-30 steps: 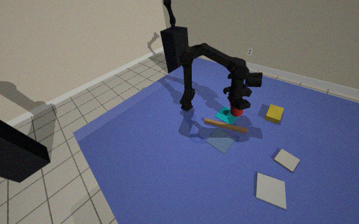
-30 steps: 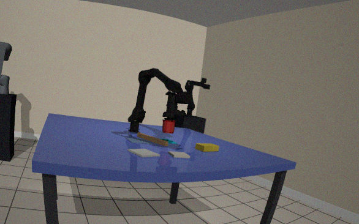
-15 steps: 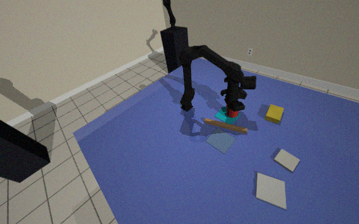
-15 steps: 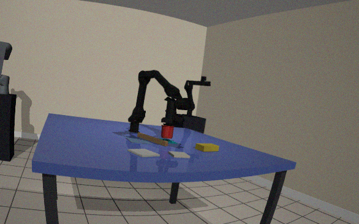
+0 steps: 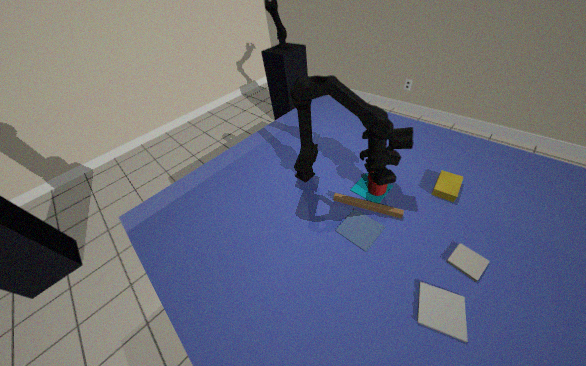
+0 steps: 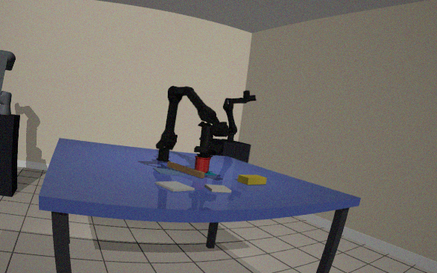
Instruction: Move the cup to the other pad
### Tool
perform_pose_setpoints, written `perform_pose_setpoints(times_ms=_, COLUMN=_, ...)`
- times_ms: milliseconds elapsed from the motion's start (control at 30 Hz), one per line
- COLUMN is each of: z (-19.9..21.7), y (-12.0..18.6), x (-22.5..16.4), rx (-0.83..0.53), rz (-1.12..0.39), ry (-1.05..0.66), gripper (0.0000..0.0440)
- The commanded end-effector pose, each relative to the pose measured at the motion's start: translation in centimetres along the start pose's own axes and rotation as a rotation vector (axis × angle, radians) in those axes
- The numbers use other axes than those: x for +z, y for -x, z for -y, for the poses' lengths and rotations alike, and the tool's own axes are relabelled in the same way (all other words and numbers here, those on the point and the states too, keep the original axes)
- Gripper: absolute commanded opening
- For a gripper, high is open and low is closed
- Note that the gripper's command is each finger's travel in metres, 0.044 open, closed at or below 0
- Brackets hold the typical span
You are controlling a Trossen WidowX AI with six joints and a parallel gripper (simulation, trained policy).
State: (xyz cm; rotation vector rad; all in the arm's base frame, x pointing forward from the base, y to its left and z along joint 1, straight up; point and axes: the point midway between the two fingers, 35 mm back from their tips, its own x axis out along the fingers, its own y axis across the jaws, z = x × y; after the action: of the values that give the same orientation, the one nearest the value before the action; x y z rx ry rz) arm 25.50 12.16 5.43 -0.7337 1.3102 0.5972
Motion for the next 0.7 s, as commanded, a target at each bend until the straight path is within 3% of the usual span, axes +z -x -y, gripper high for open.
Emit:
perform_pose_setpoints(times_ms=0, z=0.3, y=0.3, x=0.4, rx=-0.004, rz=0.037, ry=-0.029, gripper=0.0126)
perform_pose_setpoints(times_ms=167, z=0.4, y=1.2, x=0.6, rx=-0.001, rz=0.082, ry=-0.035, gripper=0.0129)
perform_pose_setpoints(times_ms=667, z=0.1, y=3.2, x=-0.1, rx=0.012, rz=0.165, ry=-0.044, gripper=0.0194)
